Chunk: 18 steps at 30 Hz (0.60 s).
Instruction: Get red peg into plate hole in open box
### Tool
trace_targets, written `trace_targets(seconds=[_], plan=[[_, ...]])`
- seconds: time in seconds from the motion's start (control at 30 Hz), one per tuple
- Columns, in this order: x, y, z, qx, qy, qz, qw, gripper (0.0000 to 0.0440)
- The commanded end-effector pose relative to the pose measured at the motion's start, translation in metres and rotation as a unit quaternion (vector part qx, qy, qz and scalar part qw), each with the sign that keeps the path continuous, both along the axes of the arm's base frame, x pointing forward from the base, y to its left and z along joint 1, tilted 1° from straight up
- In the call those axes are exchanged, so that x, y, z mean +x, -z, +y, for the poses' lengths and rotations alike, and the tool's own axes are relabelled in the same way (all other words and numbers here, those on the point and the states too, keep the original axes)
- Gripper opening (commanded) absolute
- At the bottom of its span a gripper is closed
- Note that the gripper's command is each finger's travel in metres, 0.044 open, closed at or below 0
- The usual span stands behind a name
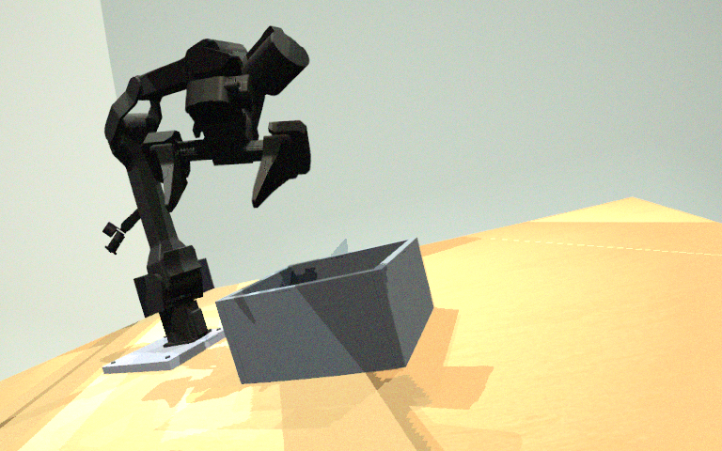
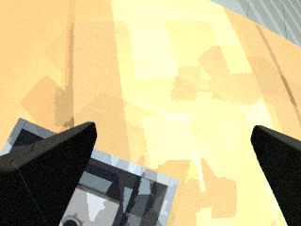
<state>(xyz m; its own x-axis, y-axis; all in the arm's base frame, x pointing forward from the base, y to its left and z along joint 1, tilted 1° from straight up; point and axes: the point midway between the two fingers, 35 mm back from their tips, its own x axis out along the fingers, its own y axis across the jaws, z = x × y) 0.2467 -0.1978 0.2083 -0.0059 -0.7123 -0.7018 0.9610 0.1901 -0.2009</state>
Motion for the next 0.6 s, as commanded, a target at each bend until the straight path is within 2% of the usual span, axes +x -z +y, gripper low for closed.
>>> trace_targets(seconds=[0.0, 0.27, 0.57], plan=[[0.010, 0.001, 0.023, 0.020, -0.030, -0.006, 0.999, 0.0440], [0.026, 0.013, 0.101, 0.087, -0.116, 0.000, 0.989, 0.0440], [0.013, 0.032, 0.181, 0.164, -0.170, 0.029, 0.971, 0.0440]])
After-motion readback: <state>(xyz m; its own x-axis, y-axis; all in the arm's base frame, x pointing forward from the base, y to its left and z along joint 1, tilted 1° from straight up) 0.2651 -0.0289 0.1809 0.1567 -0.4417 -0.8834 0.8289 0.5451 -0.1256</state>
